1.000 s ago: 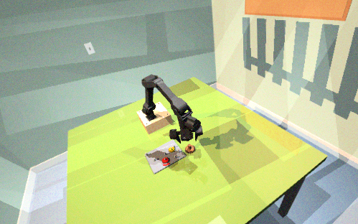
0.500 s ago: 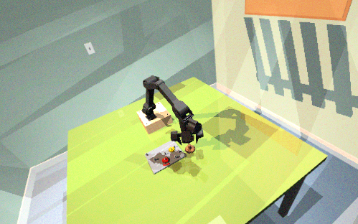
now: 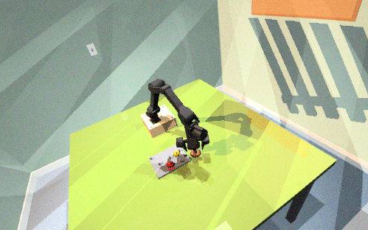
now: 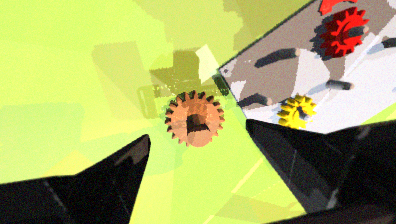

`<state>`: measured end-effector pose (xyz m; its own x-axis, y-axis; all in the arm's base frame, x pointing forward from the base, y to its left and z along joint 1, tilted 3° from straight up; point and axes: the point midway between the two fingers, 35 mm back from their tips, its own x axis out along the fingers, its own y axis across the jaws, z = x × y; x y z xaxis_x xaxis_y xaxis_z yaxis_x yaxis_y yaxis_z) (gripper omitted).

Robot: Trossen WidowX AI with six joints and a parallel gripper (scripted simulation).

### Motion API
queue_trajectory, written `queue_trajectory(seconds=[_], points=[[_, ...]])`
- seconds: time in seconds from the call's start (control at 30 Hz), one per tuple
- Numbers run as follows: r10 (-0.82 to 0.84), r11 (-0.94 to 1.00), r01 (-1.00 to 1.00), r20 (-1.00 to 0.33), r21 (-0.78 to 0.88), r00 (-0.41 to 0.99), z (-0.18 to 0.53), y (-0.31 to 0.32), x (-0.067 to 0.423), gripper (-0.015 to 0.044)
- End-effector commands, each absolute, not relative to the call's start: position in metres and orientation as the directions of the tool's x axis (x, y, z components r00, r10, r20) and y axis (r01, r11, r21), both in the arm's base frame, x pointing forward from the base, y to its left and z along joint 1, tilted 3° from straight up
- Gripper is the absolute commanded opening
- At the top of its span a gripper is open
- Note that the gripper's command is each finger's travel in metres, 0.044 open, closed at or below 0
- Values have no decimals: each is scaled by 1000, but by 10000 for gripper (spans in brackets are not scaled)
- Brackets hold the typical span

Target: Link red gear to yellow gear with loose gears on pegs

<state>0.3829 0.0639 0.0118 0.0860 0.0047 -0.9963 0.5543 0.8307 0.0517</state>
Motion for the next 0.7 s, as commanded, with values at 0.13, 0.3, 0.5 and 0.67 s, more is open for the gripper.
queue_trajectory(seconds=[0.13,0.3,0.5,0.67], points=[[10,829,557,-996,56,85,9,65,383,335],[10,829,557,-996,56,85,9,65,383,204],[10,829,557,-996,56,85,9,65,383,66],[10,829,557,-996,56,85,9,65,383,32]])
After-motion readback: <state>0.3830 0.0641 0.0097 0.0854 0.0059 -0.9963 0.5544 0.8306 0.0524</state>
